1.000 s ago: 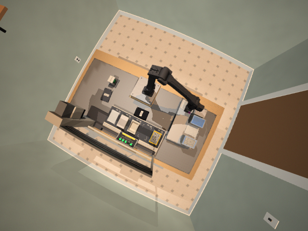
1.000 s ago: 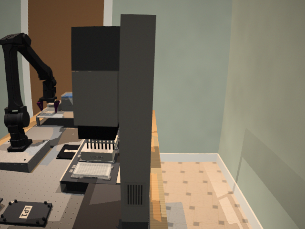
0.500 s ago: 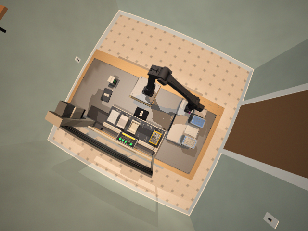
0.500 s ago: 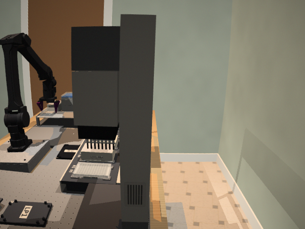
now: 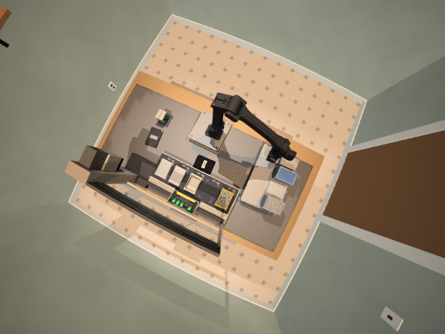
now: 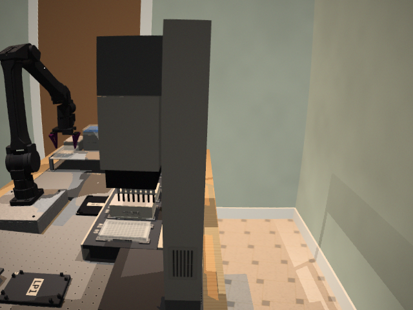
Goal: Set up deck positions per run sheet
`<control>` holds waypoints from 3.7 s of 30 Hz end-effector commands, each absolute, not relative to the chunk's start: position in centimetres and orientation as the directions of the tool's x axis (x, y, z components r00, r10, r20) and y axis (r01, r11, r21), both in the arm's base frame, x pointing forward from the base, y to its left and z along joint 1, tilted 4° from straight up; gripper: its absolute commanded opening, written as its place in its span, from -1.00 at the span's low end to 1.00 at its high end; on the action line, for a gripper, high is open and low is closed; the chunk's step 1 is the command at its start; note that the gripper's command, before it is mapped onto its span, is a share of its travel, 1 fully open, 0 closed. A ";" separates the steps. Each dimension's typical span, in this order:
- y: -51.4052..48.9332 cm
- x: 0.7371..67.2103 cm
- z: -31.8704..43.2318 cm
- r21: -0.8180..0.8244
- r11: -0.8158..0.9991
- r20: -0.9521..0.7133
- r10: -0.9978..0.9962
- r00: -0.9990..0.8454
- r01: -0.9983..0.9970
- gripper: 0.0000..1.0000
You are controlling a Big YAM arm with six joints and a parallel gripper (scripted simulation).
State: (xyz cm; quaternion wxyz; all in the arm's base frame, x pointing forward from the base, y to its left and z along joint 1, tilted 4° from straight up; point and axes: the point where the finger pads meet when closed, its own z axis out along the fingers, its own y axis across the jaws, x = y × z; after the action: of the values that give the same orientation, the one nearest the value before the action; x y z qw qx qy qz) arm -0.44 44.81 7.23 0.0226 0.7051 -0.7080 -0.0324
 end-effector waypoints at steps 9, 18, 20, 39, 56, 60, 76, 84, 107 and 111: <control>47.2 0.0 10.5 0.074 -0.007 -0.057 -0.998 0.002 -0.997 1.00; 47.1 0.4 12.8 0.073 -0.001 -0.075 -0.997 -0.005 -0.997 1.00; 47.1 0.5 13.7 0.073 -0.002 -0.086 -0.996 -0.004 -0.997 1.00; 46.9 0.7 17.0 0.072 -0.003 -0.097 -0.995 -0.004 -0.997 1.00; 46.7 0.9 19.4 0.072 -0.002 -0.093 -0.996 -0.004 -0.997 1.00; 46.8 0.9 18.3 0.073 0.000 -0.061 -0.998 -0.005 -0.997 1.00; 46.4 1.1 22.0 0.072 -0.002 -0.093 -0.996 -0.004 -0.997 1.00; 46.3 1.2 23.4 0.071 -0.002 -0.094 -0.996 -0.004 -0.997 1.00; 46.1 1.4 26.6 0.071 -0.002 -0.087 -0.996 -0.004 -0.997 1.00; 46.2 1.5 26.5 0.072 -0.001 -0.076 -0.997 -0.004 -0.997 1.00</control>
State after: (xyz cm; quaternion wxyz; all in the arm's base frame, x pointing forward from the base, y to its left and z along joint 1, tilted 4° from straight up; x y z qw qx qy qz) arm 0.56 44.80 23.45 0.0218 0.7062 -0.7070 -0.0327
